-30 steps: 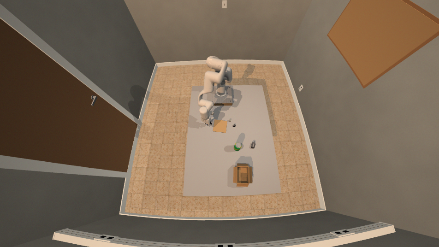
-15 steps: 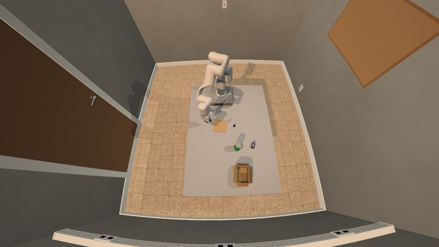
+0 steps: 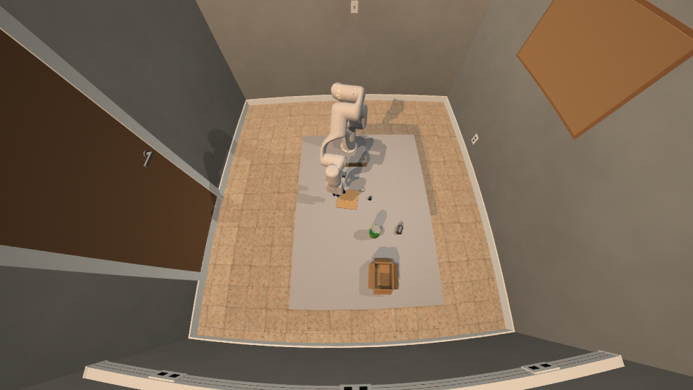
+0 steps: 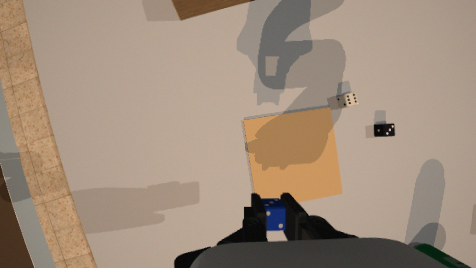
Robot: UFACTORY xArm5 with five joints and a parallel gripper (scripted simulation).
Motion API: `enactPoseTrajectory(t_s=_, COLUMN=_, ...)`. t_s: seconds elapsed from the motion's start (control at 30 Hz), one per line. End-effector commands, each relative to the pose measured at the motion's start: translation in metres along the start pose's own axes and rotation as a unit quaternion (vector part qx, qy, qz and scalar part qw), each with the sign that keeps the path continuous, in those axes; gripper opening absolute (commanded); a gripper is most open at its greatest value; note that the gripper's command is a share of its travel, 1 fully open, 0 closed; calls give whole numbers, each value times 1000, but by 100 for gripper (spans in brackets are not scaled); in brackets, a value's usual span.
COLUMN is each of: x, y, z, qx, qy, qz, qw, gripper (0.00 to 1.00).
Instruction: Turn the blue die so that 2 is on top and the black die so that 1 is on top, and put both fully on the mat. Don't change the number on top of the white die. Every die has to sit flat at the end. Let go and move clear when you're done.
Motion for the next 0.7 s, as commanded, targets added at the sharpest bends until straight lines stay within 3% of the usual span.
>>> enactPoseTrajectory(t_s=0.0, x=-2, y=48, z=-1, qx=-87, qy=-1, qz=-1, qw=996, gripper=15)
enactPoseTrajectory(t_s=0.13, x=-2, y=72, z=-5, qx=-130, qy=0, qz=-2, qw=992, gripper=15)
enactPoseTrajectory(t_s=0.67, x=0, y=71, z=-5, qx=-130, qy=0, qz=-2, qw=992, gripper=15)
Point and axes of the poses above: the point where the finger pads meet when closed, its own x axis out along the fingers, its own y axis across the jaws, z = x × y, the point moved 8 cm from there along -x, back along the fingers, and after that the axes turned 2 degrees about x, right-handed, at the moved point
